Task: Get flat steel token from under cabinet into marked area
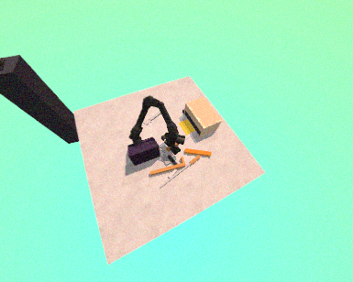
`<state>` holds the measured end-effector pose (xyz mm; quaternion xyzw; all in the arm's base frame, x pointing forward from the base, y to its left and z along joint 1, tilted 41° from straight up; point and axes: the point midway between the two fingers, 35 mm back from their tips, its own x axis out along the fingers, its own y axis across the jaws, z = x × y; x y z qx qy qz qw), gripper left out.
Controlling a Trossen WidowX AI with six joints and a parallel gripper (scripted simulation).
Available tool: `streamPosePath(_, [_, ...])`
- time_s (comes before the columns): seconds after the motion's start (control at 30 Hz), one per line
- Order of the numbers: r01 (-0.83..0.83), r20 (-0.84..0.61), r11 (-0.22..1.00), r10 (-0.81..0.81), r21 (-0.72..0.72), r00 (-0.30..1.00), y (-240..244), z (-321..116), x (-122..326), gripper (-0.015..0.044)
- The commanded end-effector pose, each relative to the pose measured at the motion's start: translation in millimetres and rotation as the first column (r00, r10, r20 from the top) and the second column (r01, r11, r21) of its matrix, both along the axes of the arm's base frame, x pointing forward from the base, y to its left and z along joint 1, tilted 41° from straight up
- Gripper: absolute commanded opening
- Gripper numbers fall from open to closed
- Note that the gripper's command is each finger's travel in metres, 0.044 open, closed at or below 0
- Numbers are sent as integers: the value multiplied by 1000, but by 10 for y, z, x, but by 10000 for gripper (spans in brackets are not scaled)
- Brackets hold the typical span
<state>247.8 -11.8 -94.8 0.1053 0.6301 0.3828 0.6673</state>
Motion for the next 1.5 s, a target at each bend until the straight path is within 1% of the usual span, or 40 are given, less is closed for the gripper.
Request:
streamPosePath(0.0, [33, -22, 999, -33, -1, 999, -7, 6, 3, 0])
streamPosePath(0.73, [164, -133, 986, -166, -26, 977, -9, 6, 2, 0])
streamPosePath(1.47, [287, -236, 956, -294, -66, 926, -11, 5, 2, 0])
